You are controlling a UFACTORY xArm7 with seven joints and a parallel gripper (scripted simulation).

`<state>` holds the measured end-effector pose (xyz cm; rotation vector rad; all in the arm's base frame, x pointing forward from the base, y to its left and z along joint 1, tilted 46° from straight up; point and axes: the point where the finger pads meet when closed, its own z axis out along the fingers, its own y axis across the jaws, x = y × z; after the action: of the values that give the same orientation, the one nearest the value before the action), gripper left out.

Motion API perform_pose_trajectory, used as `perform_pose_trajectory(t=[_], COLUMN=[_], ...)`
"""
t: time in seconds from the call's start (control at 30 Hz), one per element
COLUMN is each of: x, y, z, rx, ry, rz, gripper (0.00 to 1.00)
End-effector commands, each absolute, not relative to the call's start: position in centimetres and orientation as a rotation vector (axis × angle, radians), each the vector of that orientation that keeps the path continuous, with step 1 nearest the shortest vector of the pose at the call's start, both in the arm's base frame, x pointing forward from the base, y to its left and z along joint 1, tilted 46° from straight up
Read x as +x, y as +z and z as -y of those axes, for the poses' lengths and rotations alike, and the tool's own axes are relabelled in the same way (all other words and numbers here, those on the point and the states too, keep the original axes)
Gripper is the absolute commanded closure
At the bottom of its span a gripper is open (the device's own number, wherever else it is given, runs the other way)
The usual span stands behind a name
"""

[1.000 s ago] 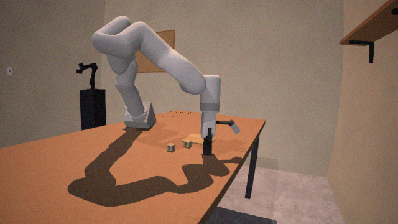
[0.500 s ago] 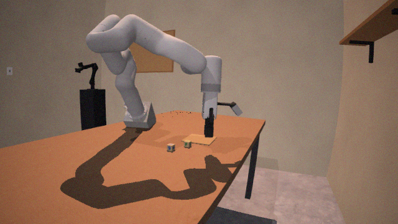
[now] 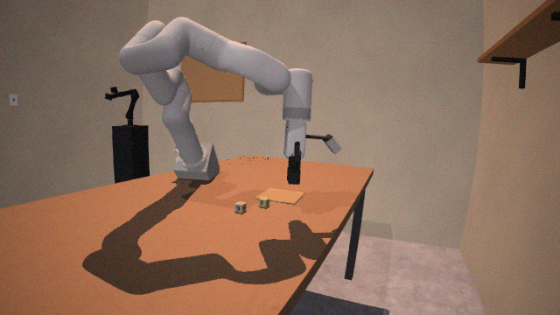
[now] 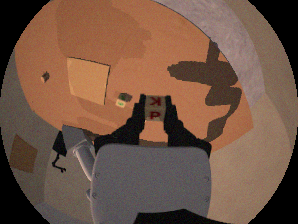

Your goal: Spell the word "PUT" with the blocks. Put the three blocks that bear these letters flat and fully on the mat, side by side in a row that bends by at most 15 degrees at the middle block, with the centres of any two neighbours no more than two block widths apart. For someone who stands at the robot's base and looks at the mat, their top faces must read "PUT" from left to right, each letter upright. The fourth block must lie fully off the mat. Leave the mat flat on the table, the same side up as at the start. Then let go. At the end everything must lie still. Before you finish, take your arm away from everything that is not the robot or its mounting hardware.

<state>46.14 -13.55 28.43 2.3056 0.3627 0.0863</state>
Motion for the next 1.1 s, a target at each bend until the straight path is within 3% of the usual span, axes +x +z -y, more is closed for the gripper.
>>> perform_pose_trajectory(t=[0.0,0.73,1.07], x=[46.3,41.7,40.9], y=[28.0,13.4,12.2], z=[12.7,-1.1,-2.0], rx=[2.309,2.35,2.347], ry=[0.101,0.322,0.341], rz=[-0.346,0.176,0.224], gripper=[0.79,0.79,0.79])
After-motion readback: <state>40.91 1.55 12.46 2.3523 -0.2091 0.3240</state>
